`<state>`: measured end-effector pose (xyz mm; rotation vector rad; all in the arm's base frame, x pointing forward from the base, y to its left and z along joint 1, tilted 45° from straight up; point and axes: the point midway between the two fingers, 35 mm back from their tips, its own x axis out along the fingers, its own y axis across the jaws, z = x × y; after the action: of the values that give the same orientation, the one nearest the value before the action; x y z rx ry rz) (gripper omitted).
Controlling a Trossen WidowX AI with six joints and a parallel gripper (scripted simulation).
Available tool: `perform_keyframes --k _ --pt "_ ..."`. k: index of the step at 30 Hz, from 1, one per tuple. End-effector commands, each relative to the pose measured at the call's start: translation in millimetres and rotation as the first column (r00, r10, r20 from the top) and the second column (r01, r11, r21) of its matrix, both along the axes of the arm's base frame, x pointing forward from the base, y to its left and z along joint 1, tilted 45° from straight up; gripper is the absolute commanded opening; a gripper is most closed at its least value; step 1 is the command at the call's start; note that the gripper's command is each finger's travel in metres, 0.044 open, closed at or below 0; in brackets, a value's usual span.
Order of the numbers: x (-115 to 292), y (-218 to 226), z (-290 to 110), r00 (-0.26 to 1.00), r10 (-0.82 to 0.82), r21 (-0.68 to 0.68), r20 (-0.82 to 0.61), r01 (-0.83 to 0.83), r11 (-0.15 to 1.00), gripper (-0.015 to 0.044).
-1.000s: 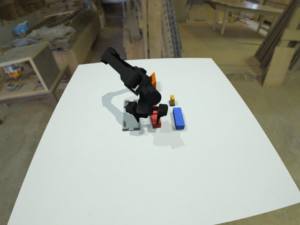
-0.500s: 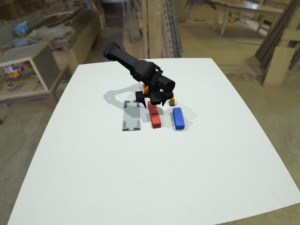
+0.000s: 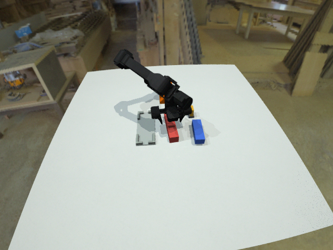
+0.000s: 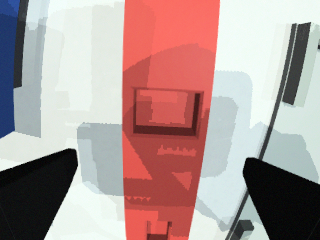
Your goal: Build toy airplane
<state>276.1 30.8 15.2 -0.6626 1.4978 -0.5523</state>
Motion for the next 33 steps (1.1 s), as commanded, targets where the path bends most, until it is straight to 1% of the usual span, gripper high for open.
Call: perform_keyframes --k 1,23,32,33 --pt "-0.4 -4.8 -4.8 1.000 0.006 -0.006 -0.005 -0.006 1.000 0.0440" --pt "-1.0 -28.6 -27.5 1.000 0.006 -0.009 -0.004 -0.006 1.000 0.0440" --pt "-1.0 -28.6 -27.5 1.000 0.006 -0.009 -0.004 -0.006 1.000 0.0204" --pt "-1.0 -28.6 -27.5 1.000 0.006 -0.009 -0.004 -0.006 1.000 0.0197"
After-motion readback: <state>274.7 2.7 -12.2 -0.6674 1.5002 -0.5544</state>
